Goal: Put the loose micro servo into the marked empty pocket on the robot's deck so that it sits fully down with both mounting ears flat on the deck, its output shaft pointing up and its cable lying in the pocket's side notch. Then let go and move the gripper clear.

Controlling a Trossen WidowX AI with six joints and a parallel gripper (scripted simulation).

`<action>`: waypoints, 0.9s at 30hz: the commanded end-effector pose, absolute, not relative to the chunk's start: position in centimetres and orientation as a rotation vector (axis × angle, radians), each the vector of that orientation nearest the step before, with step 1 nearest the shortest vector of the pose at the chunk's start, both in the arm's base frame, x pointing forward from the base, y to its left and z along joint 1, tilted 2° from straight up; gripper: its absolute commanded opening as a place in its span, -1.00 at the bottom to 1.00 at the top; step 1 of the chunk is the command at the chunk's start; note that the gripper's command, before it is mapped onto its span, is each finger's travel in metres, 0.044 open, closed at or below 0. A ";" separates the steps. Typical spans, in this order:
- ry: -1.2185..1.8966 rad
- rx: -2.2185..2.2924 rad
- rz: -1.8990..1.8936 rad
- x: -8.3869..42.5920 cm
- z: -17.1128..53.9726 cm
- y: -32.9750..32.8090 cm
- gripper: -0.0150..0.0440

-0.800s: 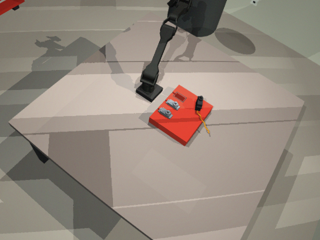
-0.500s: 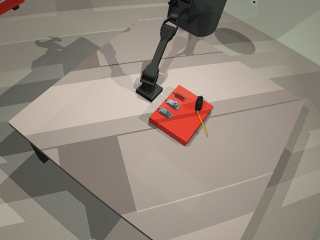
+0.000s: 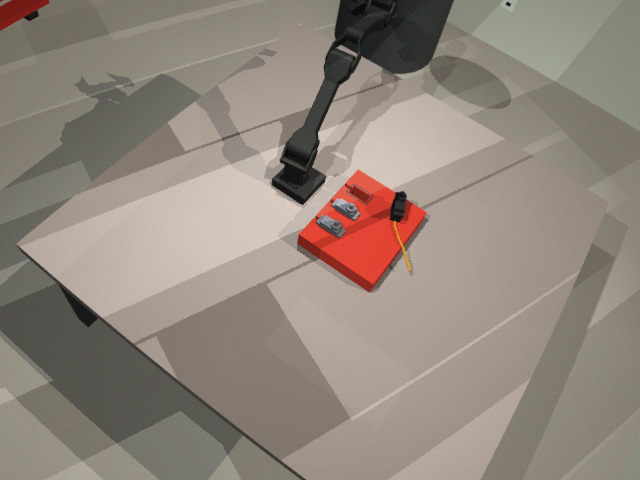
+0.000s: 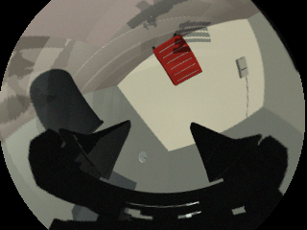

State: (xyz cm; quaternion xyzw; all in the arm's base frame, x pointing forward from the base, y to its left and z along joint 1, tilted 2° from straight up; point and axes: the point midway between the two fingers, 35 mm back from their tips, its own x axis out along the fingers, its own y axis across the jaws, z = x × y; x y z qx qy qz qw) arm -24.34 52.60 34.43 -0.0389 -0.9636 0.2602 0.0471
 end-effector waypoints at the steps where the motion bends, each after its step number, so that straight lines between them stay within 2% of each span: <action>1: -2.875 -0.249 0.902 -21.7 34.2 54.0 1.00; 14: -2.562 -0.721 1.208 -10.1 32.8 57.8 1.00; 27: -2.144 -1.110 1.433 1.8 30.3 58.1 1.00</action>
